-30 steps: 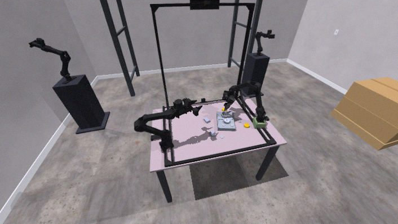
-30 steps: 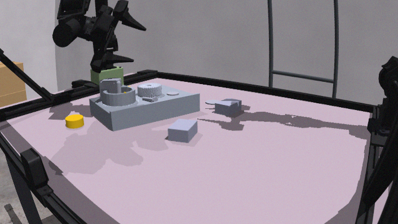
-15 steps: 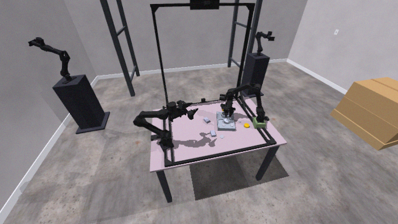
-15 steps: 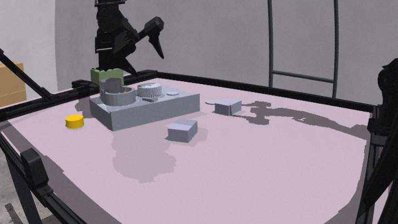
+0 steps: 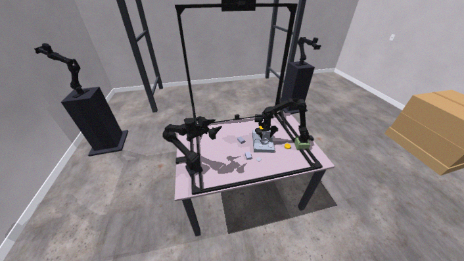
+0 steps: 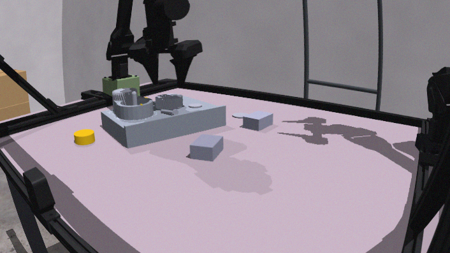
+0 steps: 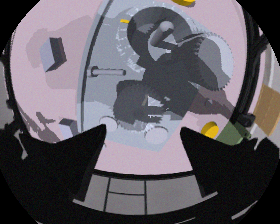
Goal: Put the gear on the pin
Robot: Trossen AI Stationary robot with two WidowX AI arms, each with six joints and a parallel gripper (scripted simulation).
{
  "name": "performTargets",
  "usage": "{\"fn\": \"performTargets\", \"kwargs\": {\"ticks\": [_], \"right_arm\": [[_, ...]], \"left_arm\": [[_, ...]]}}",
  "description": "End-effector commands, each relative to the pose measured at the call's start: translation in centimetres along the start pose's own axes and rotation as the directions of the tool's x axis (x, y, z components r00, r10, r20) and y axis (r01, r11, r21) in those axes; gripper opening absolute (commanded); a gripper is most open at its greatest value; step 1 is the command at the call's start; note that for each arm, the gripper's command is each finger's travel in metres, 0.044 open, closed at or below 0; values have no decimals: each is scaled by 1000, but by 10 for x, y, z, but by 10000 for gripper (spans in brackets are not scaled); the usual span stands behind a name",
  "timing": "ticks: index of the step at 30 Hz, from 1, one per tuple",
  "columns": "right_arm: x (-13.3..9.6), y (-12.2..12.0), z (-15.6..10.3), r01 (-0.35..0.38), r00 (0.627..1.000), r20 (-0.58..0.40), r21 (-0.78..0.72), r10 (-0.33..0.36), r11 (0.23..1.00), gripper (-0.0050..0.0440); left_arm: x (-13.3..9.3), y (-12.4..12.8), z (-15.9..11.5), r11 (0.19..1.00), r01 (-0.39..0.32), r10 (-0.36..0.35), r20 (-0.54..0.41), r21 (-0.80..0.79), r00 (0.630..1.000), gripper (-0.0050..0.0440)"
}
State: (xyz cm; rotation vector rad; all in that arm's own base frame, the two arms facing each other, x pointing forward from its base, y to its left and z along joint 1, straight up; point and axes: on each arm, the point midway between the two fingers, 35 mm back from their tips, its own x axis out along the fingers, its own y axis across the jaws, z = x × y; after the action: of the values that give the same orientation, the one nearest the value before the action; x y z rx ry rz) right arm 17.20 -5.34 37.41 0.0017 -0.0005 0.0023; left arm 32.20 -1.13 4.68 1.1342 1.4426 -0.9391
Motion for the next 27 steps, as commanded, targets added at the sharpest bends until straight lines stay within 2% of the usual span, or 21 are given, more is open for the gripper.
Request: {"fn": "performTargets", "kwargs": {"ticks": [1, 9, 13, 17, 27], "right_arm": [[-7, 7, 5, 2, 1000, 2, -4, -2, 1000, 400], [-12, 15, 6, 2, 1000, 1, -1, -2, 1000, 400], [-13, 16, 6, 2, 1000, 1, -1, -2, 1000, 400], [-13, 16, 6, 2, 1000, 1, -1, -2, 1000, 400], [-13, 16, 6, 2, 1000, 1, -1, -2, 1000, 400]], "left_arm": [[-6, 4, 0, 996, -9, 2, 78, 85, 997, 400], [-8, 6, -2, 982, -20, -10, 159, 187, 987, 400], [-8, 7, -2, 981, -21, -11, 163, 191, 987, 400], [6, 7, 1, 983, -15, -16, 166, 184, 986, 400], [15, 8, 2, 983, -15, -16, 166, 184, 986, 400]]}}
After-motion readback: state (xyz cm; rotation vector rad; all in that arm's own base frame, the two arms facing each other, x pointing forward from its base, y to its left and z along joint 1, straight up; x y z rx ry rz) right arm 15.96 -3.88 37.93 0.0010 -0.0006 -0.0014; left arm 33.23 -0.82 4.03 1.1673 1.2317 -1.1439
